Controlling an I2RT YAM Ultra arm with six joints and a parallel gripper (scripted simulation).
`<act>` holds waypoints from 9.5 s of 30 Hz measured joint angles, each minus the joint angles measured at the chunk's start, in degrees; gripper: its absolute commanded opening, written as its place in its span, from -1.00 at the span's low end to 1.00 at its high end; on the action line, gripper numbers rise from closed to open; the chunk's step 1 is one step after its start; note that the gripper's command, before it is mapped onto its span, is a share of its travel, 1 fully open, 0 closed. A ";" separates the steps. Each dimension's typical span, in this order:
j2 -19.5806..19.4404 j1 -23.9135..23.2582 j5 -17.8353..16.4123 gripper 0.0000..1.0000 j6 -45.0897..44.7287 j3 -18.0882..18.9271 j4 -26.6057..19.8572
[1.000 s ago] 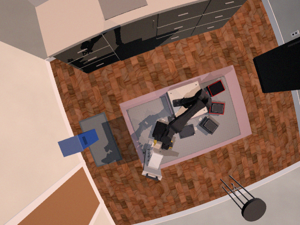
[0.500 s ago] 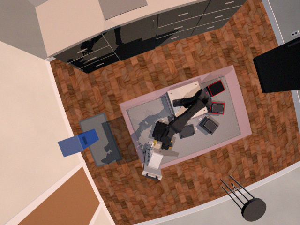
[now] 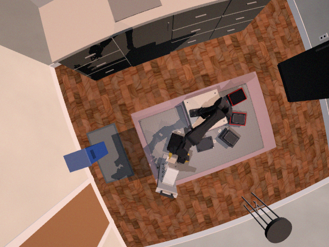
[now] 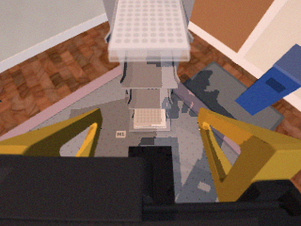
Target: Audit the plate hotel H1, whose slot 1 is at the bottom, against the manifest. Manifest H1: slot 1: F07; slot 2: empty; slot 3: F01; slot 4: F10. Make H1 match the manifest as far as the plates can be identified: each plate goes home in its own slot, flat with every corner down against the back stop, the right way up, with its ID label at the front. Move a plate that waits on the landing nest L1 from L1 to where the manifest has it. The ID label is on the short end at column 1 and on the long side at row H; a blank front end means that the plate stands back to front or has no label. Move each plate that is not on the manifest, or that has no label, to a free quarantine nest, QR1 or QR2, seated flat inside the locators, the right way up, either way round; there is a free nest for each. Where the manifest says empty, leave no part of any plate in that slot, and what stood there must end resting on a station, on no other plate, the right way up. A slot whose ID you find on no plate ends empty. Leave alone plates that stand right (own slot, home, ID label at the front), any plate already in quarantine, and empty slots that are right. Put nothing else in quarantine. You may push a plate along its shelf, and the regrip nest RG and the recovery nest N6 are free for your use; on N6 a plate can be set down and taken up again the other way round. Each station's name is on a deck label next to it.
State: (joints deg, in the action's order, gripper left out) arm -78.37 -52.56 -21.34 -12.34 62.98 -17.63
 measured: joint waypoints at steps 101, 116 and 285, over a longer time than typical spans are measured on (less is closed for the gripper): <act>-3.93 0.57 0.26 1.00 0.13 -14.56 18.82; -3.93 0.57 0.26 1.00 0.13 -14.56 18.82; -14.14 0.74 0.42 1.00 0.24 -25.68 40.22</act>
State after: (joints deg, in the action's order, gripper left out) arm -92.51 -51.81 -20.93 -12.10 37.30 22.59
